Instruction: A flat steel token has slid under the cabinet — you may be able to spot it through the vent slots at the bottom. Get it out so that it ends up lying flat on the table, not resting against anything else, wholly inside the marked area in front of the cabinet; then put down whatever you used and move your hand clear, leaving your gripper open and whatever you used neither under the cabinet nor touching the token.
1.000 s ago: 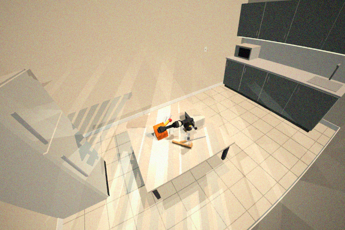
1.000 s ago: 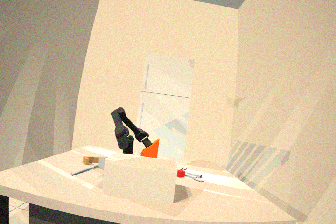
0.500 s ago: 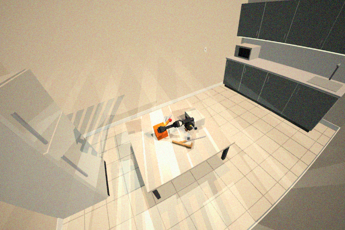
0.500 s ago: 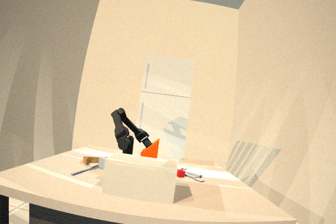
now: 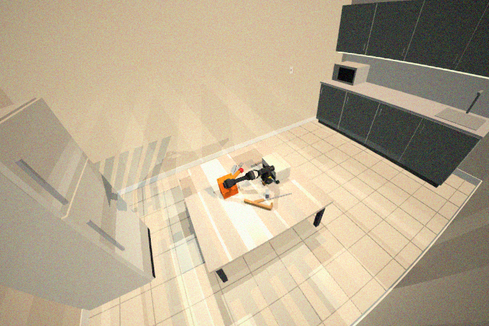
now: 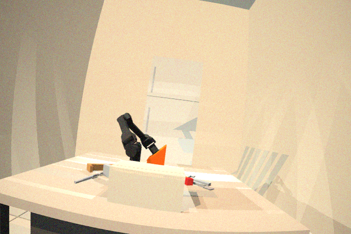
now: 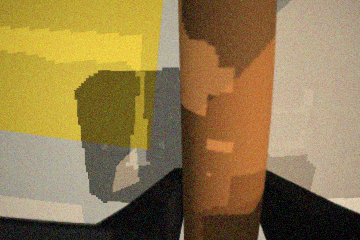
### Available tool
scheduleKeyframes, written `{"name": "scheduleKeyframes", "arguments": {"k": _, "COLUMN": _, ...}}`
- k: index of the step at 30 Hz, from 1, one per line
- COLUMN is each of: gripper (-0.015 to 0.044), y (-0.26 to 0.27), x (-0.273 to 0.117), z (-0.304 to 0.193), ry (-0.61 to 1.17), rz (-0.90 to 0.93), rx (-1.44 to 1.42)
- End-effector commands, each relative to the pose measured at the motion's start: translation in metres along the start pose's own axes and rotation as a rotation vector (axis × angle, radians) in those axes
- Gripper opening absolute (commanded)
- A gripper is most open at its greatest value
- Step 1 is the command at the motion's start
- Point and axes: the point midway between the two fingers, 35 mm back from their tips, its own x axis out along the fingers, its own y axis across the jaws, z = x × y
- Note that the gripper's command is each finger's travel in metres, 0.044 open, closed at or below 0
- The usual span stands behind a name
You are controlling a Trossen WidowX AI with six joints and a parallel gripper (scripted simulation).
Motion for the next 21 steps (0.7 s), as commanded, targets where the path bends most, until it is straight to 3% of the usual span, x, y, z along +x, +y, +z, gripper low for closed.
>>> {"name": "scheduleKeyframes", "arguments": {"k": 1, "gripper": 0.0, "y": 0.01, "x": 0.001, "z": 0.001, "ry": -0.002, "rz": 0.01, "rx": 0.0}}
{"name": "scheduleKeyframes", "arguments": {"k": 21, "gripper": 0.0, "y": 0.032, "x": 0.001, "z": 0.0, "ry": -0.002, "rz": 0.011, "rx": 0.0}}
